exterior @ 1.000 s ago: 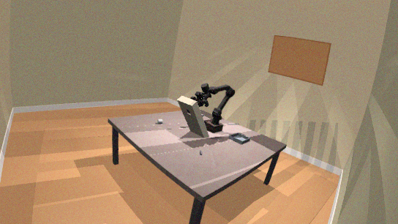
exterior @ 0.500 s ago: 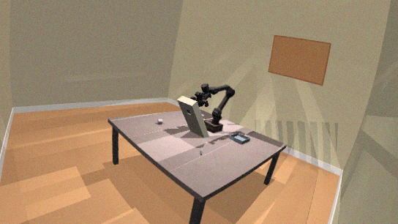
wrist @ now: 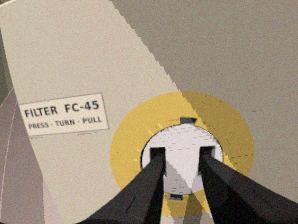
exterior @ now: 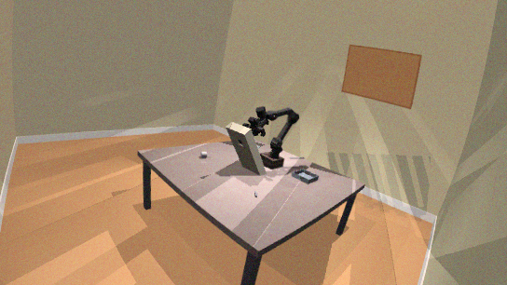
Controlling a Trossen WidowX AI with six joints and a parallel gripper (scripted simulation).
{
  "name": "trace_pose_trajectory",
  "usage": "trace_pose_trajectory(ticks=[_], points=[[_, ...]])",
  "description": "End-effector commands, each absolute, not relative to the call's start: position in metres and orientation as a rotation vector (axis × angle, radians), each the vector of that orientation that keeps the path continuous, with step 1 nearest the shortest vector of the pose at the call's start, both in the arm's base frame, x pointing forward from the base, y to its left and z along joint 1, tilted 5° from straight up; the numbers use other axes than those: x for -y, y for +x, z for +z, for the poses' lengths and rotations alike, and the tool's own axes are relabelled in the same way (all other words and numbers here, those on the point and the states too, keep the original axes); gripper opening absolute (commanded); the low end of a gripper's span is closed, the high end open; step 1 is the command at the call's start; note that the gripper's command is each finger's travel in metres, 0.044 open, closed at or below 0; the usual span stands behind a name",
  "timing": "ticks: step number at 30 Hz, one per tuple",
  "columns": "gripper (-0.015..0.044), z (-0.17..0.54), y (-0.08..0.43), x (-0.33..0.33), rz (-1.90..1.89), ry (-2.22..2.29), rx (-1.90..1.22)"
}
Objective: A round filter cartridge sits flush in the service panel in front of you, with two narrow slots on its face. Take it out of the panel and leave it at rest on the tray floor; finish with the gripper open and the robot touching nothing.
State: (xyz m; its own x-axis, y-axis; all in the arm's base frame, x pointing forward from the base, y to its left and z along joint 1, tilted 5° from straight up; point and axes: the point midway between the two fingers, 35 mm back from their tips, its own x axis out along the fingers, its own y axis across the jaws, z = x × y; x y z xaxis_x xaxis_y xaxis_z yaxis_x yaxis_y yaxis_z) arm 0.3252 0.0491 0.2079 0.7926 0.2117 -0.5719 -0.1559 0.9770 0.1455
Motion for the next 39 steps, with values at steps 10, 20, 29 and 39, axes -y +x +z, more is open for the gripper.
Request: trace_pose_trajectory(ticks=[10, 20, 29, 39], points=[[0.0102, 0.2031, 0.3316, -0.05, 0.192, 0.094, -0.625], [0.0102, 0.2013, 0.3341, -0.0506, 0.192, 0.094, -0.625], [0.0089, 0.2027, 0.3329, -0.0512, 0.197, 0.093, -0.623], [0.0, 0.2027, 0.3329, -0.0512, 0.197, 0.093, -0.623]])
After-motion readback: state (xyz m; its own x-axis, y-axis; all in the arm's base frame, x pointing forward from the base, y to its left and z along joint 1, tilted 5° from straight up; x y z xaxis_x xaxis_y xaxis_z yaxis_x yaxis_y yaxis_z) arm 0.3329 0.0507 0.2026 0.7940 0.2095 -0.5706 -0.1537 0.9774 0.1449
